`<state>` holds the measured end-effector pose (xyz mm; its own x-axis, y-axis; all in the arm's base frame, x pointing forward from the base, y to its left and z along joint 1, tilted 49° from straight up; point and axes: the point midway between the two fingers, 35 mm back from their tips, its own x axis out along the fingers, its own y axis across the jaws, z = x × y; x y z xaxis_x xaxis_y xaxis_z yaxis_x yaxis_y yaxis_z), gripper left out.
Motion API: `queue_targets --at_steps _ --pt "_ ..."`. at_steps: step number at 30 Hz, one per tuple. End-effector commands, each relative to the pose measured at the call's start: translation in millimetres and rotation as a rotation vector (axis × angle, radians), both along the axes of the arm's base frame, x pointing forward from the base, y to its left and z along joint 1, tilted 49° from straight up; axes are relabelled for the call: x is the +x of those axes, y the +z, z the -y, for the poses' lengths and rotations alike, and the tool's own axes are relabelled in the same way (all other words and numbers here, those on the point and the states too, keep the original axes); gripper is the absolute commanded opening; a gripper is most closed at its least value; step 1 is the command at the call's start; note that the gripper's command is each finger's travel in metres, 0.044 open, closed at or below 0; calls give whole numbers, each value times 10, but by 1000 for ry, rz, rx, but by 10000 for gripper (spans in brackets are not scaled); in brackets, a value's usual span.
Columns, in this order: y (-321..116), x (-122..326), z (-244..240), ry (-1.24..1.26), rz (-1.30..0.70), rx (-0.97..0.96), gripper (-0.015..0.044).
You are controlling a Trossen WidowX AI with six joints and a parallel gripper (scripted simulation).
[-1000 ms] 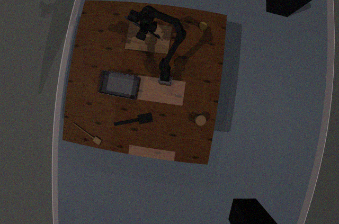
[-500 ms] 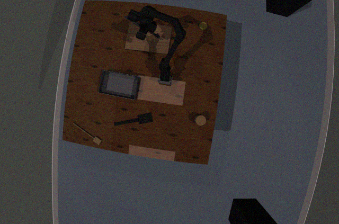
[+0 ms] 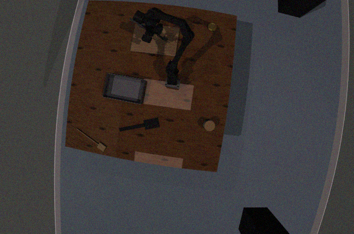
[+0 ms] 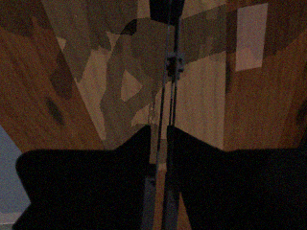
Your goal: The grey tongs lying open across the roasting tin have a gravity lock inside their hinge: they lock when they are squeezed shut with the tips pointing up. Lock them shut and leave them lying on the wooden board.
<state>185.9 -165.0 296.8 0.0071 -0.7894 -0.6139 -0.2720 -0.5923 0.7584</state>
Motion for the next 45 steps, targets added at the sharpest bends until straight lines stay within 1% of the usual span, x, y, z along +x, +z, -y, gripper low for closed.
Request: queue_targets --at_steps 1,45 --pt "-56 11 46 -2 -6 9 -150" --pt "-468 -51 593 -47 -32 43 -150"
